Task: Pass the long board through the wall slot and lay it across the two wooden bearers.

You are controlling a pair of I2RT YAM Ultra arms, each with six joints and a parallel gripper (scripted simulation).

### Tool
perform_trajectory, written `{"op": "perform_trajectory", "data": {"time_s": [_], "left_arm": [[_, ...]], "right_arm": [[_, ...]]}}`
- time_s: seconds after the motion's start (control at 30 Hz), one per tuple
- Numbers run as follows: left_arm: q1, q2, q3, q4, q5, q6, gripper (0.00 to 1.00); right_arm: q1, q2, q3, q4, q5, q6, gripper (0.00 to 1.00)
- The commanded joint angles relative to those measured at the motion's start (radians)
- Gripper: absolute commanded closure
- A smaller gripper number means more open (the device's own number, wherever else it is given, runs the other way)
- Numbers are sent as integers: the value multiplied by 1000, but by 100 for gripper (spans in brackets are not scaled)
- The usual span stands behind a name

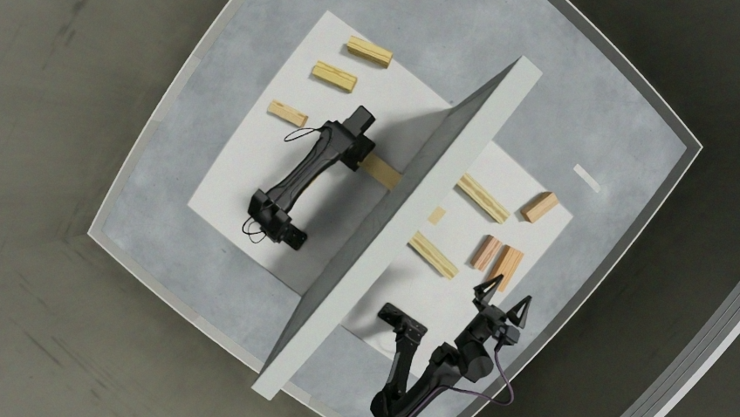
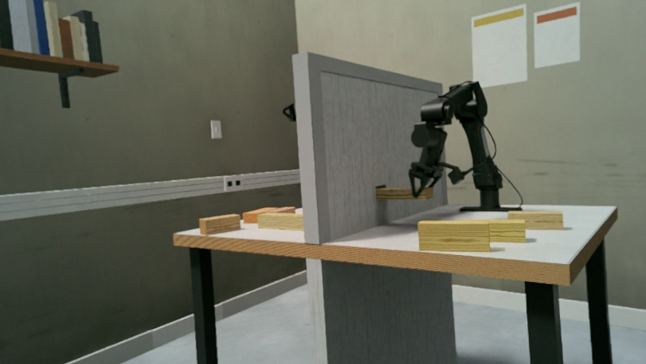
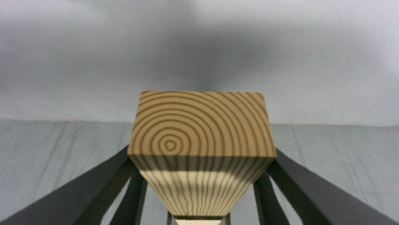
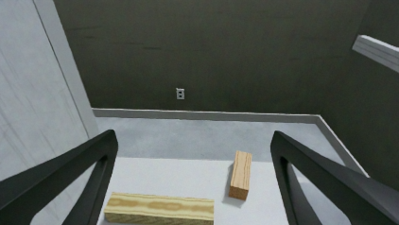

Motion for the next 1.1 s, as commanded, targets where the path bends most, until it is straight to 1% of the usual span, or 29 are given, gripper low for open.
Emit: {"op": "perform_trajectory", "data": {"time_s": [0.0, 0.23, 0.27, 0.4, 0.43, 0.83, 0.93, 1.07], "left_arm": [[8, -3, 4, -10, -3, 7, 100], [8, -3, 4, -10, -3, 7, 100], [-23, -2, 17, 16, -6, -26, 100], [-30, -6, 16, 18, 1, -38, 100], [-38, 5, 45, 22, 2, -45, 100], [-95, 12, 49, 31, 10, -95, 100], [-95, 14, 56, 9, 8, -85, 100], [-116, 15, 54, 36, 12, -119, 100]], "right_arm": [[-11, -26, 30, -16, 5, -1, 0], [-11, -26, 30, -16, 5, -1, 0], [-11, -26, 30, -16, 5, -1, 0], [-11, -26, 30, -16, 5, -1, 0], [-11, -26, 30, -16, 5, -1, 0], [-11, -26, 30, -16, 5, -1, 0], [-11, -26, 30, -16, 5, -1, 0], [-11, -26, 30, -16, 5, -1, 0]]}}
